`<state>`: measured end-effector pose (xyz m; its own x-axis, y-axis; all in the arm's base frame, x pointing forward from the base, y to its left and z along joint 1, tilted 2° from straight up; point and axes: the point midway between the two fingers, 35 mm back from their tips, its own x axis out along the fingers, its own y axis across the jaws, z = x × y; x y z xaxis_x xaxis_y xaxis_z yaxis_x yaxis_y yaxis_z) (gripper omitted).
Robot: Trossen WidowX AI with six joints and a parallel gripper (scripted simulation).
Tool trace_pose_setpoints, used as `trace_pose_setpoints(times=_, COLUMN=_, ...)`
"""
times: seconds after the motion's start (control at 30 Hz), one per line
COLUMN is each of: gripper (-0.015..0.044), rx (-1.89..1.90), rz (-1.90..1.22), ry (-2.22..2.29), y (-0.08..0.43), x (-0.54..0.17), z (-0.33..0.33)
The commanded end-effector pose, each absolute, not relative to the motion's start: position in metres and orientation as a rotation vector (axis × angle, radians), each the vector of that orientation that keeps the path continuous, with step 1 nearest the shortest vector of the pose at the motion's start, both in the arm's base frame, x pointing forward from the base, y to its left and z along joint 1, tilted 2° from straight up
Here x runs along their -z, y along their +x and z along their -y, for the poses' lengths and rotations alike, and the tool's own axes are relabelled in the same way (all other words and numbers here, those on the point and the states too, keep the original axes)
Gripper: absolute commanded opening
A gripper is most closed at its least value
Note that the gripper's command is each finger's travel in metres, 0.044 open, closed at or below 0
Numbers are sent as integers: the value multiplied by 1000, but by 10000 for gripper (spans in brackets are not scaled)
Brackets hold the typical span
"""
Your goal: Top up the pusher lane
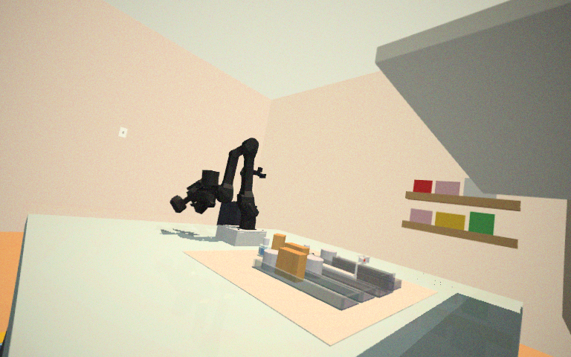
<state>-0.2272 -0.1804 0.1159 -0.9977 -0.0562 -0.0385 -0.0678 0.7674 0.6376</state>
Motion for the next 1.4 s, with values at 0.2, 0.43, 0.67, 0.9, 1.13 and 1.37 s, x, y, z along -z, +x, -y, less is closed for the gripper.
trace_pose_setpoints(times=0.2, gripper=440, rx=-1799, rz=-2602, ry=-675, y=-180, x=-99, z=262)
trace_pose_setpoints(times=0.43, gripper=440, rx=-2566, rz=-1992, ry=-1218, y=-103, x=-78, z=319)
trace_pose_setpoints(times=0.67, gripper=440, rx=-3111, rz=-1283, ry=-1596, y=-31, x=-63, z=337)
trace_pose_setpoints(times=0.9, gripper=440, rx=-3539, rz=-320, ry=-1869, y=42, x=-52, z=331)
trace_pose_setpoints(times=1.13, gripper=440, rx=-3703, rz=898, ry=-1983, y=107, x=-44, z=302)
trace_pose_setpoints(times=1.37, gripper=440, rx=-3440, rz=2285, ry=-1851, y=156, x=-43, z=254)
